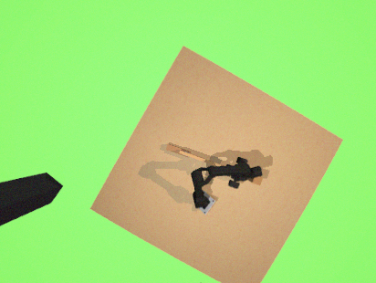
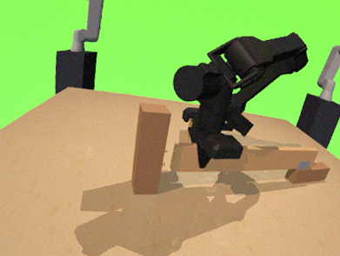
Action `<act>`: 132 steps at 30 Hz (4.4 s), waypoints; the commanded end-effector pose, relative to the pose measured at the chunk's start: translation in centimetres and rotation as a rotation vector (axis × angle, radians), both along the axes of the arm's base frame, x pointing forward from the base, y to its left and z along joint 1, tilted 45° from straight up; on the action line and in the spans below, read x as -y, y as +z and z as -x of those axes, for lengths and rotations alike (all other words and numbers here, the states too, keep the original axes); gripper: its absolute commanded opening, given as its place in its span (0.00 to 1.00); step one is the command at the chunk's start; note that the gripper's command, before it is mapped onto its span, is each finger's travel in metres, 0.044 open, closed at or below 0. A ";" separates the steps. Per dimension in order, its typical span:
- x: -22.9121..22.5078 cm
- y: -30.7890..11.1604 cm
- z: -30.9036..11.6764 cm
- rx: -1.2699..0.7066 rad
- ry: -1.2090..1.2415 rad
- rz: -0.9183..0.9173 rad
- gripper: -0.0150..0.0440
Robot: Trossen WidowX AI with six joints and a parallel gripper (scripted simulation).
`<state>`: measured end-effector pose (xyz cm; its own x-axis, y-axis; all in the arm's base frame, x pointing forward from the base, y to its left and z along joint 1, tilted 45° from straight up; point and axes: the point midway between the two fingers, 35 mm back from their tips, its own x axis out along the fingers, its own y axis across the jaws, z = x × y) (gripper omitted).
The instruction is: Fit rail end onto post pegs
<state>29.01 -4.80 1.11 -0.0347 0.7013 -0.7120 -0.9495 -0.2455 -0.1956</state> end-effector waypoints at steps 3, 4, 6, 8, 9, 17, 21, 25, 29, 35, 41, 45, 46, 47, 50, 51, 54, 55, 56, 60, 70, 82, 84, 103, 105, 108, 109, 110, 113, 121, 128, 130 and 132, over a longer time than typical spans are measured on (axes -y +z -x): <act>0.6 0.0 -0.3 0.012 -0.008 0.008 0.25; 0.6 0.0 -0.3 0.012 -0.008 0.008 0.25; 0.6 0.0 -0.3 0.012 -0.008 0.008 0.25; 0.6 0.0 -0.3 0.012 -0.008 0.008 0.25; 0.7 0.0 -0.3 0.012 -0.008 0.008 0.25; 0.8 -0.1 -0.4 0.012 -0.008 0.008 0.25; 0.8 -0.2 -0.4 0.012 -0.008 0.008 0.25; 0.9 -0.3 -0.4 0.012 -0.008 0.008 0.25; 1.0 -0.3 -0.5 0.012 -0.008 0.008 0.25; 1.1 -0.4 -0.5 0.012 -0.008 0.008 0.25; 1.1 -0.5 -0.5 0.012 -0.008 0.008 0.25; 1.2 -0.5 -0.6 0.012 -0.008 0.008 0.25; 1.2 -0.5 -0.6 0.012 -0.008 0.008 0.25; 1.2 -0.6 -0.6 0.012 -0.008 0.008 0.25; 1.3 -0.6 -0.6 0.012 -0.008 0.008 0.25; 1.3 -0.6 -0.6 0.012 -0.008 0.008 0.25; 1.3 -0.7 -0.6 0.012 -0.008 0.008 0.25; 1.3 -0.7 -0.6 0.012 -0.008 0.008 0.25; 1.4 -0.7 -0.6 0.012 -0.008 0.008 0.25; 1.4 -0.7 -0.7 0.013 -0.008 0.008 0.25; 1.6 -0.9 -0.7 0.013 -0.008 0.008 0.25; 1.7 -1.0 -0.8 0.013 -0.008 0.009 0.25; 1.8 -1.1 -0.8 0.013 -0.008 0.009 0.25; 2.0 -1.3 -0.9 0.013 -0.008 0.009 0.25; 2.0 -1.3 -0.9 0.013 -0.008 0.009 0.25; 2.1 -1.4 -1.0 0.013 -0.008 0.009 0.25; 2.1 -1.4 -1.0 0.013 -0.008 0.009 0.25; 2.1 -1.4 -1.0 0.013 -0.008 0.009 0.25; 2.1 -1.4 -1.0 0.013 -0.008 0.009 0.25; 2.3 -1.5 -1.0 0.013 -0.008 0.009 0.25; 2.3 -1.6 -1.1 0.013 -0.008 0.009 0.25; 2.4 -1.6 -1.1 0.013 -0.008 0.009 0.25; 2.4 -1.7 -1.1 0.013 -0.008 0.009 0.25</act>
<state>29.86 -6.64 -0.64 -0.0341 0.7005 -0.7128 -0.9492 -0.2460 -0.1964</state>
